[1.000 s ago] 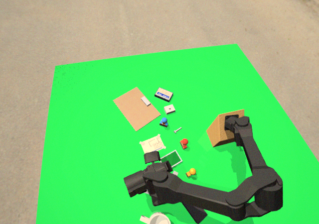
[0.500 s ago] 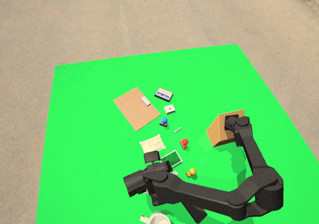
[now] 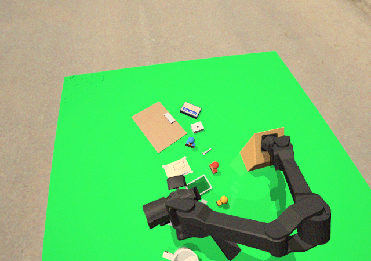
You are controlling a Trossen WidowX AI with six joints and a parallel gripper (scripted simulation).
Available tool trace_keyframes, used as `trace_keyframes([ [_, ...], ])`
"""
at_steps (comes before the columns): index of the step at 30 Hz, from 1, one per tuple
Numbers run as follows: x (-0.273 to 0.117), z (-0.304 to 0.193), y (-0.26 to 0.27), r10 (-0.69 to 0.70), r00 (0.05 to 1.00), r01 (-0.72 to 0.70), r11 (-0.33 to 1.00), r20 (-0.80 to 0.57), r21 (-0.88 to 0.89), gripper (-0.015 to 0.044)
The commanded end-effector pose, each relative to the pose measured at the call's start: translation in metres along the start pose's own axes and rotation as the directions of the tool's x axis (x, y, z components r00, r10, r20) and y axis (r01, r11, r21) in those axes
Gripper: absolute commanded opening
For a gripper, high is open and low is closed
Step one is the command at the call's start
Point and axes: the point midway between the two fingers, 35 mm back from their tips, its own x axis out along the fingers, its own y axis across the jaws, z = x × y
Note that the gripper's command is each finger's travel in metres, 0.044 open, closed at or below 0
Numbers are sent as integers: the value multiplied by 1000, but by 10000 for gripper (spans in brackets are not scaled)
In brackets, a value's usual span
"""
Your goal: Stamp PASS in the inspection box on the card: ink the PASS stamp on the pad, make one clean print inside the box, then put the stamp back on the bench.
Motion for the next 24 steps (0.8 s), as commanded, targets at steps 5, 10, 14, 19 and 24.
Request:
trace_keyframes([
  [5, -4, 0, 0, 1, 1000, -1, 1000, -1, -1, 0],
  [10, -6, 0, 0, 1, 1000, -1, 1000, -1, -1, 0],
  [14, -8, 0, 0, 1, 1000, -1, 1000, -1, -1, 0],
  [19, -11, 0, 0, 1, 1000, -1, 1000, -1, -1, 0],
  [24, -13, 0, 0, 0, 1000, 0, 1000, -1, -1, 0],
])
